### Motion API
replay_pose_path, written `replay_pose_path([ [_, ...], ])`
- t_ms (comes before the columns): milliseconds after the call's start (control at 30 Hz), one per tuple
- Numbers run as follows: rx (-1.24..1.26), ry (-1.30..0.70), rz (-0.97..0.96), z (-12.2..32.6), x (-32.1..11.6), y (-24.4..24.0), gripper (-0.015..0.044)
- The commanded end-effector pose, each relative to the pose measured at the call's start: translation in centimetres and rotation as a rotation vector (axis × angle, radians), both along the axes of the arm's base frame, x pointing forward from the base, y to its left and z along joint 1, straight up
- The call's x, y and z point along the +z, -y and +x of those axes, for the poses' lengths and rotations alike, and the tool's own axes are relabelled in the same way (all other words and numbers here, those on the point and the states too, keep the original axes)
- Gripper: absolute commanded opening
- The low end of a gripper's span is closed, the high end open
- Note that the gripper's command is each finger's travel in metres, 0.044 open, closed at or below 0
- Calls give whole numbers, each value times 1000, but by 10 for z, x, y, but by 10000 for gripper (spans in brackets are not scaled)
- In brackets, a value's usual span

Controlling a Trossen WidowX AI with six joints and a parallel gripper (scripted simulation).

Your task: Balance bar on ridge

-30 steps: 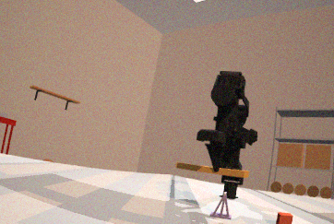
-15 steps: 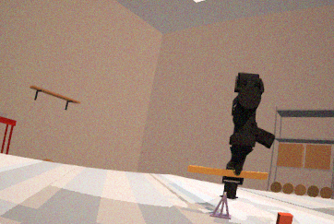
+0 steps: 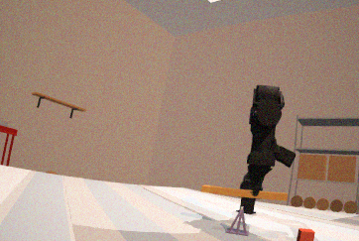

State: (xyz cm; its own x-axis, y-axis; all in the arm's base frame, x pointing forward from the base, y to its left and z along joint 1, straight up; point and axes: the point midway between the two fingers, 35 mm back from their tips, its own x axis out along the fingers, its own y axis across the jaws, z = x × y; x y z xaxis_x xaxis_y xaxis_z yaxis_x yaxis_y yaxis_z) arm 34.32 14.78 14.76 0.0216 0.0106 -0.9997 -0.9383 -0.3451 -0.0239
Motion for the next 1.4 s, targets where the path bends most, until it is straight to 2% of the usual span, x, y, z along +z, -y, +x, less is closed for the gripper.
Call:
replay_pose_path([
  [0, 6, 5, 1, 0, -5, 0, 0],
  [400, 11, 5, 1, -3, -23, 1, 0],
  [1367, 11, 5, 1, -3, -24, 1, 0],
])
